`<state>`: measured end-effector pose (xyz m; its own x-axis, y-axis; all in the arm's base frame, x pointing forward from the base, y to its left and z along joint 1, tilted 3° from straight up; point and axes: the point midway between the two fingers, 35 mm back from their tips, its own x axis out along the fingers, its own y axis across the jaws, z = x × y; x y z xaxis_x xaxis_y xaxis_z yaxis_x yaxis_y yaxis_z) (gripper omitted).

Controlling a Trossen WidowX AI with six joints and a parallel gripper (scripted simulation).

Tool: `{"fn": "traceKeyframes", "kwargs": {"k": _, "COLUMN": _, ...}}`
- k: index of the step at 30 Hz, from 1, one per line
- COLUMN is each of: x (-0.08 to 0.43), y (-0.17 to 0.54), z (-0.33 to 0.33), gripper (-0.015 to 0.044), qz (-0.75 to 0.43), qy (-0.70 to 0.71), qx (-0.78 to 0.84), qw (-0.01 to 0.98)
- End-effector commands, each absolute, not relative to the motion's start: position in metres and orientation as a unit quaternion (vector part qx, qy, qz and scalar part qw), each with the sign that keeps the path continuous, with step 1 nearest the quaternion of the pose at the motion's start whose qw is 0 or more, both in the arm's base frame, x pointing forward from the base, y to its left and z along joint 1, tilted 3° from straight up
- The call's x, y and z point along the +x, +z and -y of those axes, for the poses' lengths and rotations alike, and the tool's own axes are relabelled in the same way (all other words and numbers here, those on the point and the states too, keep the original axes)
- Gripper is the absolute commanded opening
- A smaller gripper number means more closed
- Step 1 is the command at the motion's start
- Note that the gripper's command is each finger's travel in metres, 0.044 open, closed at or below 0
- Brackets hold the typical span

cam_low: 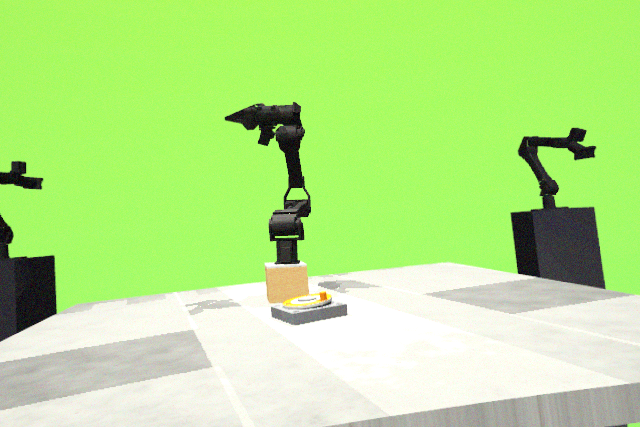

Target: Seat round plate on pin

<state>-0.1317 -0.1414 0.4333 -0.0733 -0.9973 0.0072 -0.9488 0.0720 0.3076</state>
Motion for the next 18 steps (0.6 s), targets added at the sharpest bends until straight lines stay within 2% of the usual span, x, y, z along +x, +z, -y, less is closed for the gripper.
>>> {"fn": "traceKeyframes", "kwargs": {"k": 1, "x": -0.129, "y": 0.436, "z": 0.142, "gripper": 0.0374, "qz": 0.723, "qy": -0.116, "qx": 0.67, "qw": 0.118}}
{"fn": "traceKeyframes", "kwargs": {"k": 5, "x": -0.061, "y": 0.481, "z": 0.146, "gripper": 0.0269, "qz": 0.685, "qy": -0.2, "qx": 0.628, "qw": 0.311}}
{"fn": "traceKeyframes", "kwargs": {"k": 8, "x": -0.023, "y": 0.496, "z": 0.145, "gripper": 0.019, "qz": 0.652, "qy": -0.231, "qx": 0.602, "qw": 0.398}}
{"fn": "traceKeyframes", "kwargs": {"k": 10, "x": -0.016, "y": 0.494, "z": 0.145, "gripper": 0.0137, "qz": 0.653, "qy": -0.23, "qx": 0.599, "qw": 0.402}}
{"fn": "traceKeyframes", "kwargs": {"k": 13, "x": 0.049, "y": 0.505, "z": 0.141, "gripper": 0.0059, "qz": 0.585, "qy": -0.271, "qx": 0.552, "qw": 0.528}}
{"fn": "traceKeyframes", "kwargs": {"k": 15, "x": 0.075, "y": 0.507, "z": 0.138, "gripper": 0.0006, "qz": 0.552, "qy": -0.285, "qx": 0.531, "qw": 0.576}}
{"fn": "traceKeyframes", "kwargs": {"k": 18, "x": 0.107, "y": 0.507, "z": 0.134, "gripper": 0.0, "qz": 0.509, "qy": -0.298, "qx": 0.504, "qw": 0.631}}
